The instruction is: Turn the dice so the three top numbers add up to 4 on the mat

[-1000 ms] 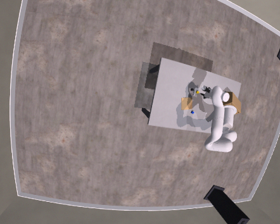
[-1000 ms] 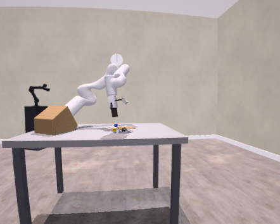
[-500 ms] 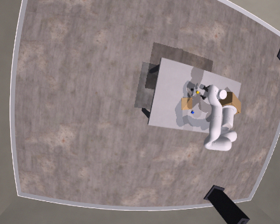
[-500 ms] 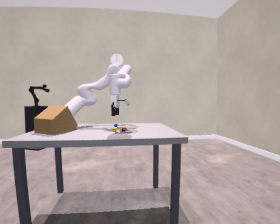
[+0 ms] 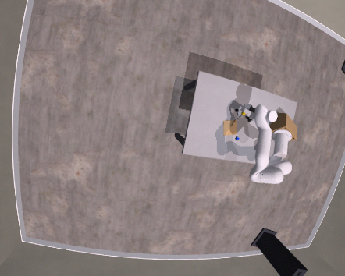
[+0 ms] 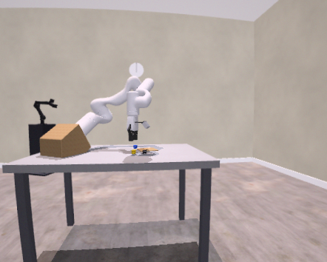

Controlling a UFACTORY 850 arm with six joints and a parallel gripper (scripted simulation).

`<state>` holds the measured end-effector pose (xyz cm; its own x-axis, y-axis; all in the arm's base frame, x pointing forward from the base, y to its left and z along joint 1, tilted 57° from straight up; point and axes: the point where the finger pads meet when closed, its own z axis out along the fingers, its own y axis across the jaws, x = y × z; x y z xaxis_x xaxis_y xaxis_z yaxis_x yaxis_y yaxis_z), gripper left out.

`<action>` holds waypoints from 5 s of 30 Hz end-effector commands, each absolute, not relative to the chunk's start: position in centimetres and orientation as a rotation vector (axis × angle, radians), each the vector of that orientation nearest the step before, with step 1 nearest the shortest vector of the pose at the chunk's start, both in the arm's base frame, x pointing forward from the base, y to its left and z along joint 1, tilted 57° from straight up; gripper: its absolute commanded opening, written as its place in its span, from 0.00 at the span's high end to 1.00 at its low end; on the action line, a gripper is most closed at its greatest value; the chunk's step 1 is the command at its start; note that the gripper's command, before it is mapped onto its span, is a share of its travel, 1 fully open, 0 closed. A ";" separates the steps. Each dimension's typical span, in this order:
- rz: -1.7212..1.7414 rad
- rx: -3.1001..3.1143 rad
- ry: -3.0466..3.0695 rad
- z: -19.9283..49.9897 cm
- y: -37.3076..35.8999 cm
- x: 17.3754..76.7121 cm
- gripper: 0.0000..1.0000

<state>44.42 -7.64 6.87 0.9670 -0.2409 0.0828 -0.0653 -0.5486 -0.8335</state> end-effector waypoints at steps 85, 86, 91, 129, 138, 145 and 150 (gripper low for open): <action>-0.232 -2.141 0.225 4.0 -3.3 46.0 0.58; -0.232 -2.141 0.225 4.0 -3.3 46.0 0.58; -0.232 -2.141 0.225 3.9 -3.2 46.0 0.58; -0.232 -2.141 0.225 3.8 -3.1 46.0 0.58; -0.232 -2.141 0.225 3.8 -3.1 46.0 0.58; -0.232 -2.141 0.225 3.8 -3.2 46.1 0.58; -0.232 -2.141 0.225 3.8 -3.2 46.1 0.58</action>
<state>46.03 -3.09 3.82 0.9655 -0.2484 0.0779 -0.0722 -0.5429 -0.8367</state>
